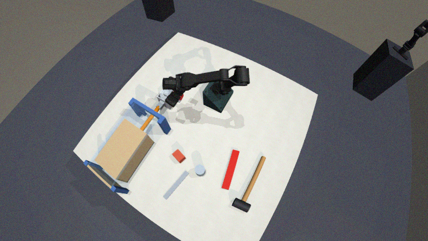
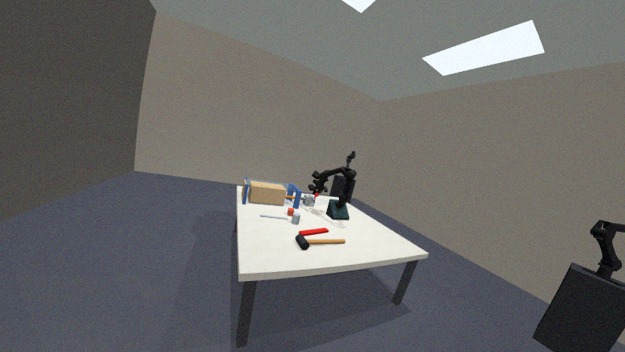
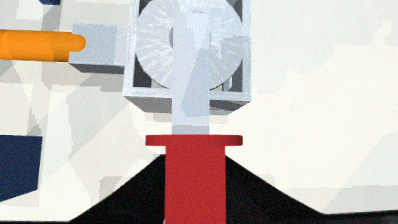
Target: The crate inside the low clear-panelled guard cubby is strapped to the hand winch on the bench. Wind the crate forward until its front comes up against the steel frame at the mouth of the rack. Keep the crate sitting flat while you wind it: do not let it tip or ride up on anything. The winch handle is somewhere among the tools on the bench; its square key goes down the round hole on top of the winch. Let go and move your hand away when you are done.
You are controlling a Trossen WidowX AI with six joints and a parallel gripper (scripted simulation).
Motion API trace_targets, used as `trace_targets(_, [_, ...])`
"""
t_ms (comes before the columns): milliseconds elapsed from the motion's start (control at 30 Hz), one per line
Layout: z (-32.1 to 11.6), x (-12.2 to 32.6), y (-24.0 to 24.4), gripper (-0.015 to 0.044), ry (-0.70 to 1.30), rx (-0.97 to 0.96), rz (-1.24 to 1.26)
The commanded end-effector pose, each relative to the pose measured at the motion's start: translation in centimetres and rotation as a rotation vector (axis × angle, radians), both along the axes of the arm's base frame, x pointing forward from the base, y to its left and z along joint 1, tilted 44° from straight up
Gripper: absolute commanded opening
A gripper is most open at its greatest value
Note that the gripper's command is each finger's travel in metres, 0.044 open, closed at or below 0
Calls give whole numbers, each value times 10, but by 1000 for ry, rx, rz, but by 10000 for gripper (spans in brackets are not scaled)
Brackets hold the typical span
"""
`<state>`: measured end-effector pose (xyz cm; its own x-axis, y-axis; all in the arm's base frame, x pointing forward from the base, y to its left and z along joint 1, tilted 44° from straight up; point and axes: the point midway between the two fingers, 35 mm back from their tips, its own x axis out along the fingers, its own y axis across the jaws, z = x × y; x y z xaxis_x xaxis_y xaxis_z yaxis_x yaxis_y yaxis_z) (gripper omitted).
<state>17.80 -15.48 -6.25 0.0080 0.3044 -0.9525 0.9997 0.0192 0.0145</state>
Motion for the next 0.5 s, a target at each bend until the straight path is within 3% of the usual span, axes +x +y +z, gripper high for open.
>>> trace_targets(0, [-2,0,3,0,-1,4,-4])
trace_targets(467, [-2,-5,2,0,-1,4,-4])
